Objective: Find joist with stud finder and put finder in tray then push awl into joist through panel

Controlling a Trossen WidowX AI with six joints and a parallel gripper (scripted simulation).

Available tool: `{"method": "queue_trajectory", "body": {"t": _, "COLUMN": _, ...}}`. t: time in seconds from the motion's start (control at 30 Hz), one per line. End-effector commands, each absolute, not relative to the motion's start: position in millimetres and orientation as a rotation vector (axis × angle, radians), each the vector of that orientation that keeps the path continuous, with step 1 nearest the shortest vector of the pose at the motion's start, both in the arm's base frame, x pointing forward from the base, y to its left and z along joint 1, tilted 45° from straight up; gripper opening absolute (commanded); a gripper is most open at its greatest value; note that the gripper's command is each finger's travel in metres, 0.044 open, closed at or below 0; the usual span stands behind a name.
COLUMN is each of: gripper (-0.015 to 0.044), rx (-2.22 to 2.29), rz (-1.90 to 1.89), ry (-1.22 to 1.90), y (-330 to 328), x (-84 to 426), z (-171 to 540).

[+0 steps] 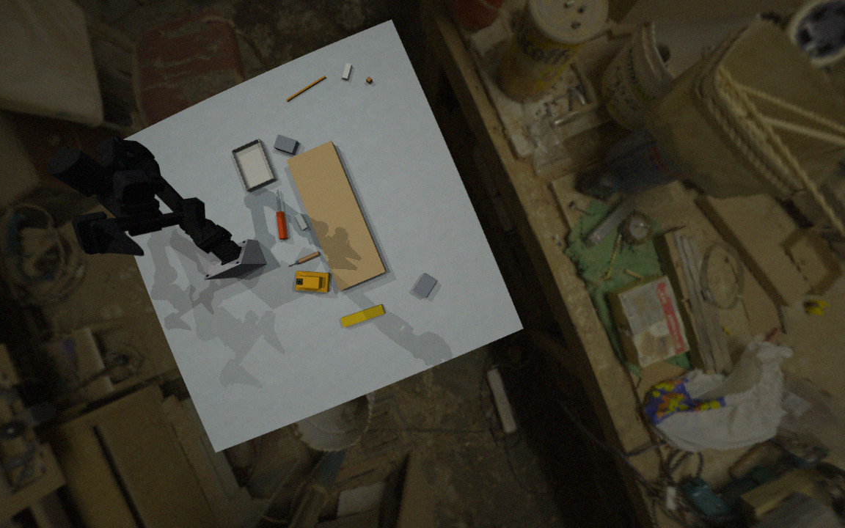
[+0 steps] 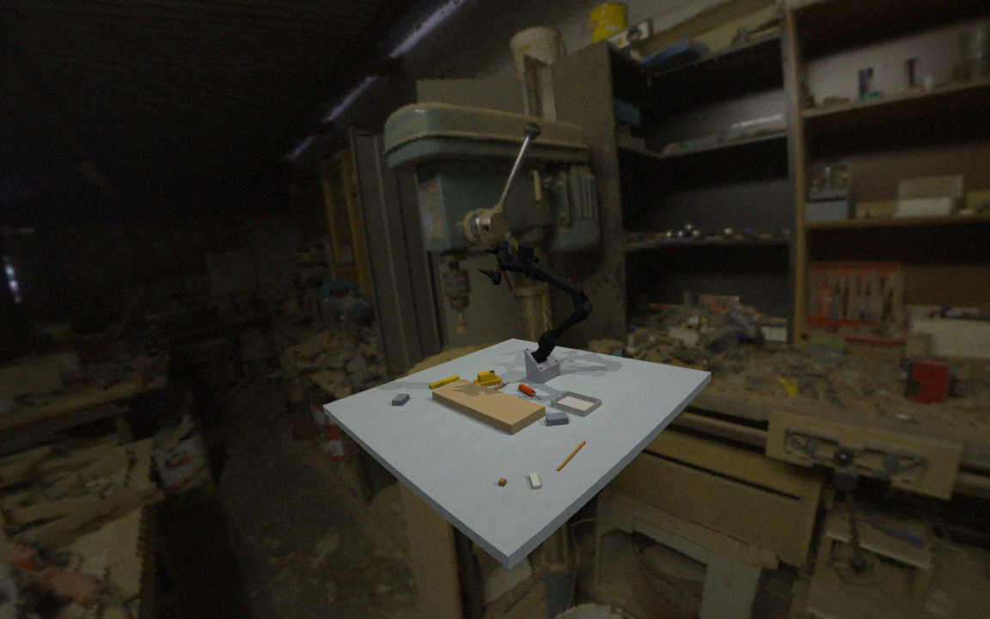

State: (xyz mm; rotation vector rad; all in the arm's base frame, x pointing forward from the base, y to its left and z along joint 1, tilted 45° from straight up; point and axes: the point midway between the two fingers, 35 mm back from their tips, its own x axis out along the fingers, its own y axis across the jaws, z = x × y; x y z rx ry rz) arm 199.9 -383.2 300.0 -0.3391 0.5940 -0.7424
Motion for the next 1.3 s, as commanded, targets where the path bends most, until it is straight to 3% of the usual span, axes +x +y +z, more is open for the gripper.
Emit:
{"method": "queue_trajectory", "body": {"t": 0.0, "gripper": 0.0440, "rx": -0.242, "rz": -0.684, "ry": 0.651, "y": -385.6, "x": 210.3, "z": 250.4}}
{"method": "queue_trajectory", "body": {"t": 0.37, "gripper": 0.0440, "rx": 0.094, "rz": -0.397, "ry": 0.891, "y": -344.9, "x": 236.5, "z": 88.5}}
{"method": "queue_trajectory", "body": {"t": 0.77, "gripper": 0.0440, "rx": 0.595, "rz": -0.051, "ry": 1.177, "y": -218.9, "x": 227.6, "z": -66.6}}
{"method": "queue_trajectory", "body": {"t": 1.0, "gripper": 0.0440, "rx": 0.916, "rz": 0.114, "ry": 1.356, "y": -127.7, "x": 198.0, "z": -117.2}}
{"method": "queue_trajectory", "body": {"t": 1.27, "gripper": 0.0440, "rx": 0.945, "rz": 0.128, "ry": 1.373, "y": -120.8, "x": 194.5, "z": -121.4}}
